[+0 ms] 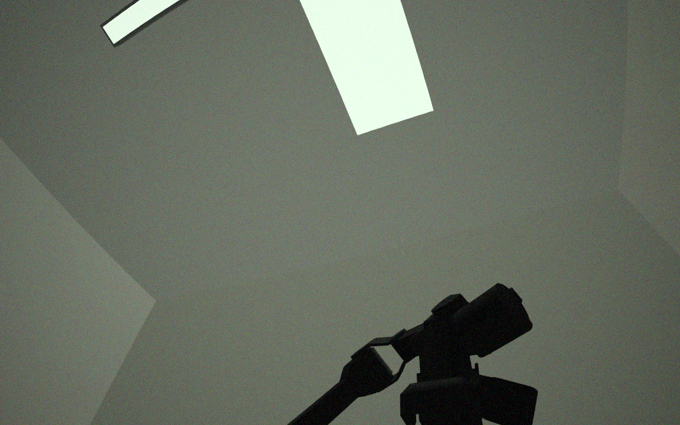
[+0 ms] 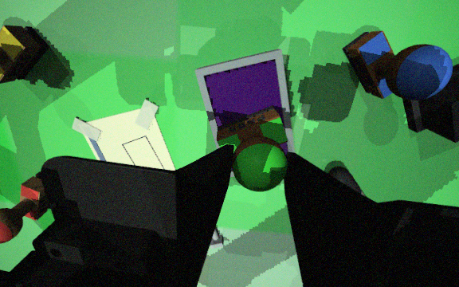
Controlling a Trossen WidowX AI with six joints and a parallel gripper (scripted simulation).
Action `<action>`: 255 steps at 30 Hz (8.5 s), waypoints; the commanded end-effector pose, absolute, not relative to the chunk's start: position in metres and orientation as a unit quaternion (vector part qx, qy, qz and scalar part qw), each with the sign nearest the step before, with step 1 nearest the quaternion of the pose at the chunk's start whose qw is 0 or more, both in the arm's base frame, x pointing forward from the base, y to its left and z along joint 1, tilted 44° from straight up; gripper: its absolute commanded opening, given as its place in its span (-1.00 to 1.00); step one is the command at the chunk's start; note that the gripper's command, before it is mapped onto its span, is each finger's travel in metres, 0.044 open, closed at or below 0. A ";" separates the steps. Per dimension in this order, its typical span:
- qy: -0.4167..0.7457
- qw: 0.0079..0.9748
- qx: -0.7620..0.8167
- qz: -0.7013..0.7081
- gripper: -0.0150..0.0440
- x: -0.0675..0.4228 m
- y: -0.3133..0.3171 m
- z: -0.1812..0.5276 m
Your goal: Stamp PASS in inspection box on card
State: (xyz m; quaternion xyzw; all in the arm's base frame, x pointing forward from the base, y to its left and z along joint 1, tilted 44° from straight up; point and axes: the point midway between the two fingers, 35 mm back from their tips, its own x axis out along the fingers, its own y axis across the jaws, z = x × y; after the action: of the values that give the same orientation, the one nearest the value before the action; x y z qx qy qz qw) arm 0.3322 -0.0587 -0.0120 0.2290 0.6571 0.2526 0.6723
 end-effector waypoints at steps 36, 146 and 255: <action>0.662 0.680 0.210 0.233 -0.49 0.332 -0.045 -0.021; 0.663 0.680 0.209 0.232 -0.49 0.332 -0.085 0.020; 0.257 0.692 -0.298 0.605 -0.49 0.273 0.001 0.047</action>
State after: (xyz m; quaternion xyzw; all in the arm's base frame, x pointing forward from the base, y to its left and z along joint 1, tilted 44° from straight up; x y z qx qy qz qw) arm 0.2728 -0.0003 0.0480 -0.2997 0.2572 0.6057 0.6908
